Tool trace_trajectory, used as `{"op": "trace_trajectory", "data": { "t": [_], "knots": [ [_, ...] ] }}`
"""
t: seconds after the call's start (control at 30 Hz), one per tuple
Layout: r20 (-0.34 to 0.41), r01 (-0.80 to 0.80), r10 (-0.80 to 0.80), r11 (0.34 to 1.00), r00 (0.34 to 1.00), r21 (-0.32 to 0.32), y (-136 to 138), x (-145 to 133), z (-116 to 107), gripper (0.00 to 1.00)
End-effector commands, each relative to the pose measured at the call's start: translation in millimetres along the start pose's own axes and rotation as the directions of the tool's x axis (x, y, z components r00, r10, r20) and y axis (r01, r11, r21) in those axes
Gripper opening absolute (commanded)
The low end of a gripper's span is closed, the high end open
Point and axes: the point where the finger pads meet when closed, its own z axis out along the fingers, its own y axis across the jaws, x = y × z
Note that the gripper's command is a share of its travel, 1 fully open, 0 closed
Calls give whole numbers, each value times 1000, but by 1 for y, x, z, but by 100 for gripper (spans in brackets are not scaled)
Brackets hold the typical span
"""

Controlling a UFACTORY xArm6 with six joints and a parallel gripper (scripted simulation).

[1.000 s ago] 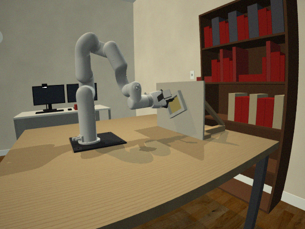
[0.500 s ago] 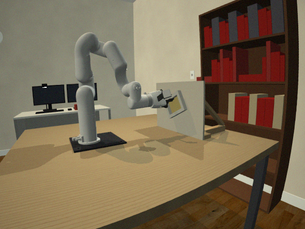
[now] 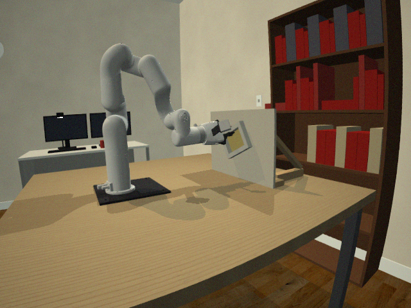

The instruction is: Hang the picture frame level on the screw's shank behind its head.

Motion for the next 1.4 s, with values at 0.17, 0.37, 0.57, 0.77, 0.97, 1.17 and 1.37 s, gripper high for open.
{"op": "trace_trajectory", "data": {
  "t": [0.17,0.37,0.57,0.77,0.97,1.17,1.37],
  "knots": [
    [-2,1,-1,1000,1000,4,-2,1,1,0],
    [-2,1,-1,1000,1000,4,-2,1,1,0],
    [-2,0,0,1000,1000,4,-2,1,1,0],
    [-2,-3,3,1000,1000,4,-2,1,1,0],
    [-2,-6,6,1000,1000,4,-2,1,1,0],
    [-3,-15,15,1000,1000,4,-2,2,1,0],
    [-3,-27,27,1000,1000,4,-2,3,1,0]
  ]
}}
